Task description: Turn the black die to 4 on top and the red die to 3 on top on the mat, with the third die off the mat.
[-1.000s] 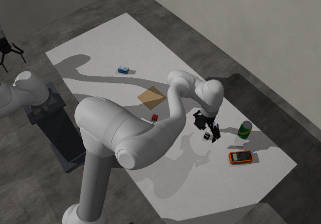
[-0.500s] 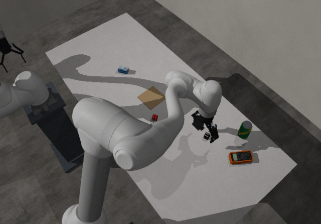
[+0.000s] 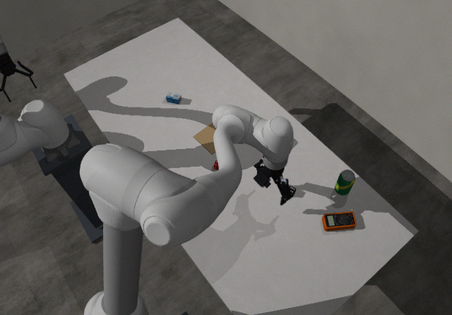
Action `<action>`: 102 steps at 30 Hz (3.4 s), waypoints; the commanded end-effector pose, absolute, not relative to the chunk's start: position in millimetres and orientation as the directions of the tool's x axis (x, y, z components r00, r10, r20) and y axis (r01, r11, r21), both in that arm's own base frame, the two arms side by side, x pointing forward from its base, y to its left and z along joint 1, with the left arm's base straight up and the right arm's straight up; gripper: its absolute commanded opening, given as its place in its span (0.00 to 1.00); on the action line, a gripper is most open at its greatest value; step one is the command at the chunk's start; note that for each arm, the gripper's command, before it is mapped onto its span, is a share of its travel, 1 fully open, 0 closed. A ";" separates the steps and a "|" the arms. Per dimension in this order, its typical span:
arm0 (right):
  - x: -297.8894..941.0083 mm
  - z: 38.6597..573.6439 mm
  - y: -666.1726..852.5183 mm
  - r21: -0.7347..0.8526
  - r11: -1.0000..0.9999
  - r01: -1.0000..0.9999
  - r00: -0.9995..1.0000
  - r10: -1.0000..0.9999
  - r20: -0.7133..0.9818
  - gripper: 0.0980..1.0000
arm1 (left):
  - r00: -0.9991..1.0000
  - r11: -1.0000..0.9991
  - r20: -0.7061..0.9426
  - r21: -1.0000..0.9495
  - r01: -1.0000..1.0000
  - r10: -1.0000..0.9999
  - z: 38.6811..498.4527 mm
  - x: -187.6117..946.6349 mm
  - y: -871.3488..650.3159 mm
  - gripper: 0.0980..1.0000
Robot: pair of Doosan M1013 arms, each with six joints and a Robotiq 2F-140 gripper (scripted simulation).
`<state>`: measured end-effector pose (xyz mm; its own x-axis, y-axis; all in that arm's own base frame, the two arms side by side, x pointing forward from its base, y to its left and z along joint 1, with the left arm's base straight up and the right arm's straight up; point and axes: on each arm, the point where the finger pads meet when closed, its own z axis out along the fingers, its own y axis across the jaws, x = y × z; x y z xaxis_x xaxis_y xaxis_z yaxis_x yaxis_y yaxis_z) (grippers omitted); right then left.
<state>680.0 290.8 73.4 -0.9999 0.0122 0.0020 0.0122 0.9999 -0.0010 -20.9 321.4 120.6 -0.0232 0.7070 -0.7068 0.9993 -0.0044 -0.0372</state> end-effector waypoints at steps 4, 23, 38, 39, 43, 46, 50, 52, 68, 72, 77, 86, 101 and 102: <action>649.9 74.8 305.2 0.000 1.000 0.013 -1.000 0.013 0.000 1.00 | -0.023 -0.005 -0.706 -0.038 0.999 0.708 121.0 -21.0 321.8 1.00; 504.3 74.8 371.0 0.000 1.000 0.013 -1.000 0.013 0.000 1.00 | -0.023 -0.005 -0.706 -0.038 0.999 0.708 121.0 -21.0 321.8 1.00; 420.6 74.8 408.8 0.000 1.000 0.013 -1.000 0.013 0.000 1.00 | -0.023 -0.005 -0.706 -0.038 0.999 0.708 121.0 -21.0 321.8 1.00; 415.9 74.8 410.9 0.000 1.000 0.013 -1.000 0.013 0.000 1.00 | -0.023 -0.005 -0.706 -0.038 0.999 0.708 121.0 -21.0 321.8 1.00; 399.5 74.7 418.4 0.000 1.000 0.013 -1.000 0.013 0.000 1.00 | -0.023 -0.005 -0.706 -0.038 0.999 0.708 121.0 -21.0 321.8 1.00; 389.9 74.7 422.7 0.000 1.000 0.013 -1.000 0.013 0.000 1.00 | -0.023 -0.005 -0.706 -0.038 0.999 0.708 121.0 -21.0 321.8 1.00; 380.7 74.7 426.8 0.000 1.000 0.013 -1.000 0.013 0.000 1.00 | -0.023 -0.005 -0.706 -0.038 0.999 0.708 121.0 -21.0 321.8 1.00; 377.5 74.7 428.3 0.000 1.000 0.013 -1.000 0.013 0.000 1.00 | -0.023 -0.005 -0.706 -0.038 0.999 0.708 121.0 -21.0 321.8 1.00; 372.1 74.7 430.7 0.000 1.000 0.013 -1.000 0.013 0.000 1.00 | -0.023 -0.005 -0.706 -0.038 0.999 0.708 121.0 -21.0 321.8 1.00; 372.1 74.7 430.7 0.000 1.000 0.013 -1.000 0.013 0.000 1.00 | -0.023 -0.005 -0.706 -0.038 0.999 0.708 121.0 -21.0 321.8 1.00; 372.1 74.7 430.7 0.000 1.000 0.013 -1.000 0.013 0.000 1.00 | -0.023 -0.005 -0.706 -0.038 0.999 0.708 121.0 -21.0 321.8 1.00; 372.1 74.7 430.7 0.000 1.000 0.013 -1.000 0.013 0.000 1.00 | -0.023 -0.005 -0.706 -0.038 0.999 0.708 121.0 -21.0 321.8 1.00; 372.1 74.7 430.7 0.000 1.000 0.013 -1.000 0.013 0.000 1.00 | -0.023 -0.005 -0.706 -0.038 0.999 0.708 121.0 -21.0 321.8 1.00; 372.1 74.7 430.7 0.000 1.000 0.013 -1.000 0.013 0.000 1.00 | -0.023 -0.005 -0.706 -0.038 0.999 0.708 121.0 -21.0 321.8 1.00</action>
